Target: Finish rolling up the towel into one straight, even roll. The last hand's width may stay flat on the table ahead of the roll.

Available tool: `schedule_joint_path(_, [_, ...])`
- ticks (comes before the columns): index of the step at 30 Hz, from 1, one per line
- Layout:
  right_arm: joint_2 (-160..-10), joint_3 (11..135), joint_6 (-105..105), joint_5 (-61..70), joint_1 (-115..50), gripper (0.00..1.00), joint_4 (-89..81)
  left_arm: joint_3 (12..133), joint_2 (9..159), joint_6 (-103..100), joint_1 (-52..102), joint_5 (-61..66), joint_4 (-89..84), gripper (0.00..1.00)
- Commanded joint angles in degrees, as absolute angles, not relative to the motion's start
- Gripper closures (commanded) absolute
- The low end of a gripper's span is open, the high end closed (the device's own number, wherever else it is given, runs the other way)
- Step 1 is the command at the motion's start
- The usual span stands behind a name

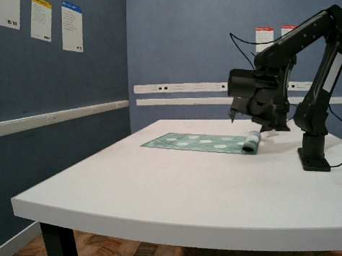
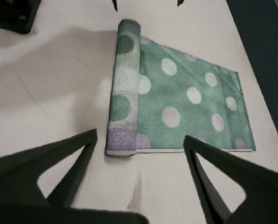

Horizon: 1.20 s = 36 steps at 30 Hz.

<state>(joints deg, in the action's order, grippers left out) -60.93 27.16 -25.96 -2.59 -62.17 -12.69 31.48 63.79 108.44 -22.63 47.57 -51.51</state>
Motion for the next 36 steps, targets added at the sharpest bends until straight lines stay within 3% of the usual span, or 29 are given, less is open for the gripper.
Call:
schedule_joint_path(1, [-64.22,27.92,-25.99,-3.38,-63.87,0.02,-9.16,33.53,65.84,116.66,-21.36,44.65,-55.35,0.02])
schedule_joint_path(36, [-66.13,28.29,-26.09,-3.28,-64.56,0.02,-8.31,25.24,74.79,118.86,-21.06,43.94,-40.01,0.02])
